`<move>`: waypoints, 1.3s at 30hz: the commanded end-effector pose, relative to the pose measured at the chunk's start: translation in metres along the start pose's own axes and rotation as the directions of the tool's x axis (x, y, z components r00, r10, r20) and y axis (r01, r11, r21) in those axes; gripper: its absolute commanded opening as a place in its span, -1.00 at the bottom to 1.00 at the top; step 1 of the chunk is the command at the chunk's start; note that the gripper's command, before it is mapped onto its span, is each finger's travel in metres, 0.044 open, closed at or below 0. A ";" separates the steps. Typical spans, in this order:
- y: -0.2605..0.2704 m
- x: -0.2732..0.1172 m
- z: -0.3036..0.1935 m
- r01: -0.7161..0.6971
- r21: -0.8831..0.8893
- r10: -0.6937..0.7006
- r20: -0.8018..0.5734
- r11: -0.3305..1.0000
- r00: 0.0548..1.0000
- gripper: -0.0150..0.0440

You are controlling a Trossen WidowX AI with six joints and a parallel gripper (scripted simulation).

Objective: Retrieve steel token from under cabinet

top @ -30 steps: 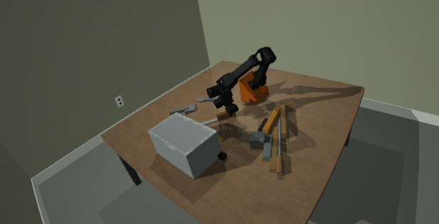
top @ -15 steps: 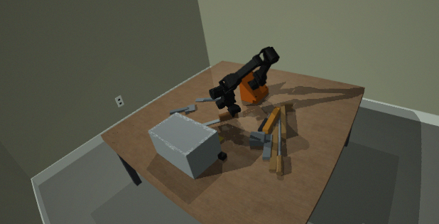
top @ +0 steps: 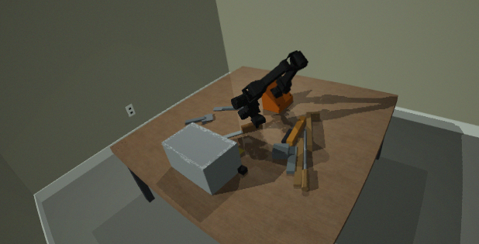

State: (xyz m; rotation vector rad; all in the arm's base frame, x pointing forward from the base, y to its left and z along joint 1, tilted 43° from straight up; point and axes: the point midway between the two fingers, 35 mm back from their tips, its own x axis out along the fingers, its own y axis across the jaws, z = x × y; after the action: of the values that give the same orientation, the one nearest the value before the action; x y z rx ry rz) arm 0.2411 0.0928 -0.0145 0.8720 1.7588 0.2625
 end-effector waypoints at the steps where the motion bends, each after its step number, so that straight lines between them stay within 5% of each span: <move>1: 0.005 -0.001 -0.002 -0.006 -0.001 0.006 0.005 1.000 1.000 -0.49; 39: 0.044 -0.001 -0.029 -0.007 -0.001 0.007 0.003 1.000 1.000 -0.49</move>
State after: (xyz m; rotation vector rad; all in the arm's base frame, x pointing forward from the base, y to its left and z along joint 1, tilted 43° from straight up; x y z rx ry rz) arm 0.2333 0.1274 0.0185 0.8747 1.7588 0.2646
